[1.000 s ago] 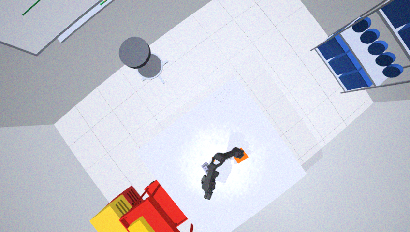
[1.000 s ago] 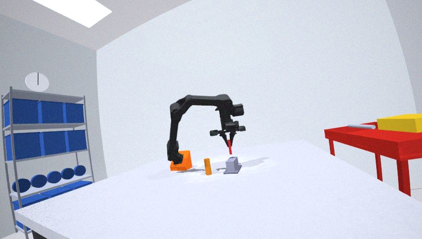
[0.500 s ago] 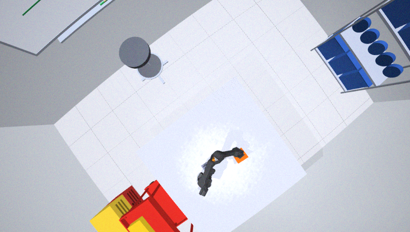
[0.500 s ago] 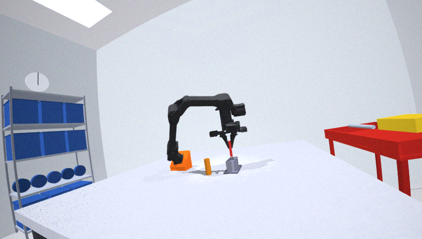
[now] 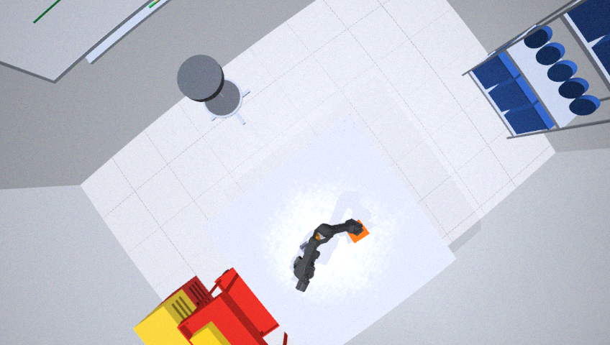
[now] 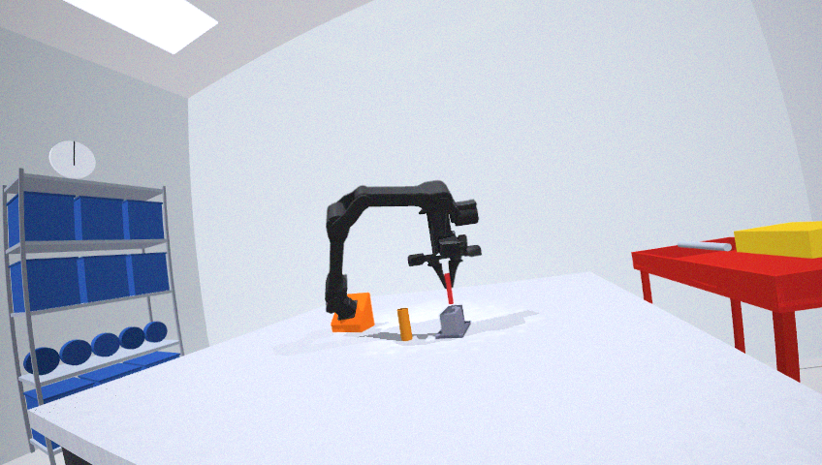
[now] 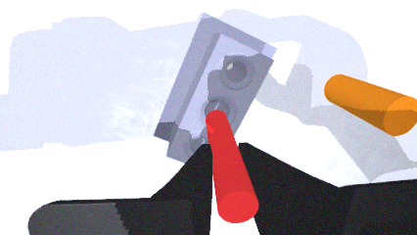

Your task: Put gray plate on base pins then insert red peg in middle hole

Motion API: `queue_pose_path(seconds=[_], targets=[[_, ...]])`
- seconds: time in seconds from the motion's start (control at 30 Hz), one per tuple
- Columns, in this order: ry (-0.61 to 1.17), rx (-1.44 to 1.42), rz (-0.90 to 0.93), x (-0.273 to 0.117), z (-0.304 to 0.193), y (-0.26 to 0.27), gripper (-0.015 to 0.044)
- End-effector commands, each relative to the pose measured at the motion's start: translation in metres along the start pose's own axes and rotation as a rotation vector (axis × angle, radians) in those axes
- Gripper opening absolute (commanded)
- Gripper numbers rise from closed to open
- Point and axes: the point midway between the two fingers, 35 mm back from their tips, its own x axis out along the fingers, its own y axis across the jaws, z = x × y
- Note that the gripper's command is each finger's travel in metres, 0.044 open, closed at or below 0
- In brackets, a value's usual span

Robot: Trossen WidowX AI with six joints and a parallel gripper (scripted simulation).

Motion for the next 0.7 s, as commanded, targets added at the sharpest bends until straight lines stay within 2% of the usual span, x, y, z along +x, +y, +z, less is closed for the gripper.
queue_pose_path(seconds=[0.0, 0.67], targets=[[-0.007, -0.004, 0.001, -0.0008, 0.0013, -0.0003, 0.0000], [0.000, 0.000, 0.000, -0.0003, 0.0002, -0.0003, 0.0000]])
